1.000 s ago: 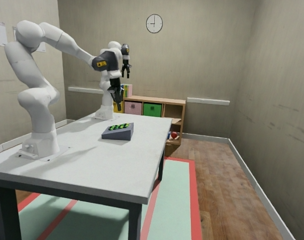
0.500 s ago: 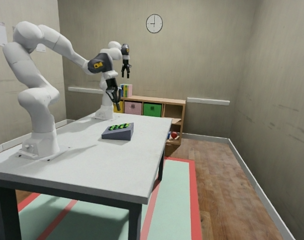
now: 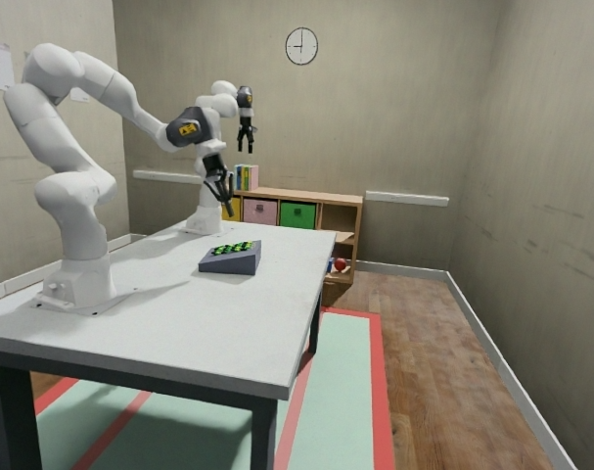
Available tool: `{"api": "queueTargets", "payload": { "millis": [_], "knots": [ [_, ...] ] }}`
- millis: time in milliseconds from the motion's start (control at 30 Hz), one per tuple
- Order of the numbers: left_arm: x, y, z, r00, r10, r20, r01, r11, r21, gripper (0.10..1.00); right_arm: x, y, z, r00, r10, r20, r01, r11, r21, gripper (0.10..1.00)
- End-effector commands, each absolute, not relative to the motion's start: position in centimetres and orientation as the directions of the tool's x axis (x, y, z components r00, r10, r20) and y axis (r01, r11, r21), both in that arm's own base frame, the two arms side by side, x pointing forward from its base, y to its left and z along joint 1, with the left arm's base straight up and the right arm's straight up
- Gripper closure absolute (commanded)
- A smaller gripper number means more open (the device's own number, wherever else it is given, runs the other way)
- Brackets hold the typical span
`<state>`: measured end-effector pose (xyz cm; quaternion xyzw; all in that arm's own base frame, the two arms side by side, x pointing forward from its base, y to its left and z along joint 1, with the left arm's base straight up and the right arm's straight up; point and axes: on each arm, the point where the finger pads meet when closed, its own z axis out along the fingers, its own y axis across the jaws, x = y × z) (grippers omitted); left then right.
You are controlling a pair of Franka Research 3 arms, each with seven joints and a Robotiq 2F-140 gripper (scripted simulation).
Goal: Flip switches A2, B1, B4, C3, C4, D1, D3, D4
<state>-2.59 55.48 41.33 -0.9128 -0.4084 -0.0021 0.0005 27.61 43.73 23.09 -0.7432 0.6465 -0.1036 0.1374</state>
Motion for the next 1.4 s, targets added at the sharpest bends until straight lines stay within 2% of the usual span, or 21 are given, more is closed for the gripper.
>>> {"api": "queueTargets", "payload": {
  "millis": [0, 1133, 1367],
  "knots": [
    [-2.7, 55.4, 41.3, 0.671, 0.741, 0.000, 0.741, -0.671, 0.000, 0.098, 27.8, 43.9, 23.2, 0.151, -0.988, -0.021, -0.925, -0.133, -0.355, 0.999],
    [-2.7, 55.4, 41.3, 0.671, 0.741, 0.000, 0.741, -0.671, 0.000, 0.098, 27.6, 44.4, 22.6, 0.186, -0.983, 0.000, -0.908, -0.172, -0.381, 0.999],
    [-2.7, 55.4, 41.3, 0.671, 0.741, 0.000, 0.741, -0.671, 0.000, 0.098, 28.8, 44.7, 19.6, 0.186, -0.983, 0.000, -0.908, -0.172, -0.381, 0.999]
  ]
}}
